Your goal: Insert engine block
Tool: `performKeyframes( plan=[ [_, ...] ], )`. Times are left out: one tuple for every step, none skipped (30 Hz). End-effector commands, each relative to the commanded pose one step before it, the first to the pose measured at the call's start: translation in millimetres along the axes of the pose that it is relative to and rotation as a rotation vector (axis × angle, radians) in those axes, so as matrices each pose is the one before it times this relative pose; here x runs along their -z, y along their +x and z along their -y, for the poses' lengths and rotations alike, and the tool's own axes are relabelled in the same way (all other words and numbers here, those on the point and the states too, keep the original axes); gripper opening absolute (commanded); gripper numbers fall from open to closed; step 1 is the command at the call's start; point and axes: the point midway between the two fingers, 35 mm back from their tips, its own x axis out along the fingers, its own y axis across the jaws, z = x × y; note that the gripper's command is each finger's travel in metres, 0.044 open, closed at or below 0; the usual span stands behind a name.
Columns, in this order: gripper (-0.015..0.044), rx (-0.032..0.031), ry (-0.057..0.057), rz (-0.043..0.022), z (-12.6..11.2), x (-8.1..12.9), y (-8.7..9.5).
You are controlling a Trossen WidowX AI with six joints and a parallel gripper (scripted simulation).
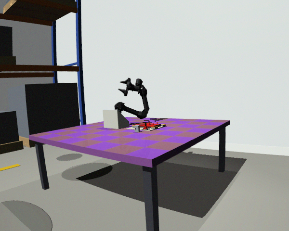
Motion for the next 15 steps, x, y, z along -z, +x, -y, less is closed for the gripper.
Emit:
performKeyframes(
  plan=[
    [0.0426, 0.0, 0.0, 0.0, 0.0, 0.0, 0.0],
    [0.044, -0.00301, 0.0016, 0.00461, 0.29, -0.99, 0.79],
    [0.044, -0.00914, 0.0046, 0.01375, 0.86, -2.98, 2.35],
    [0.044, -0.01557, 0.0077, 0.02263, 1.35, -5.02, 3.9],
    [0.044, -0.01936, 0.0092, 0.02681, 1.5, -6.13, 4.7],
    [0.044, -0.01997, 0.0091, 0.02625, 1.35, -6.19, 4.7],
    [0.044, -0.02057, 0.0091, 0.02567, 1.2, -6.25, 4.71],
    [0.044, -0.02116, 0.009, 0.02507, 1.05, -6.31, 4.72],
    [0.044, -0.02174, 0.0089, 0.02444, 0.9, -6.36, 4.73],
    [0.044, -0.02231, 0.0088, 0.02379, 0.74, -6.41, 4.74],
    [0.044, -0.02286, 0.0088, 0.02313, 0.58, -6.45, 4.75],
    [0.044, -0.02292, 0.0086, 0.02261, 0.35, -6.44, 4.67],
    [0.044, -0.02343, 0.0085, 0.02192, 0.19, -6.47, 4.68],
    [0.044, -0.02393, 0.0084, 0.02121, 0.02, -6.51, 4.69],
    [0.044, -0.02442, 0.0084, 0.02047, -0.15, -6.53, 4.71]
  ],
)
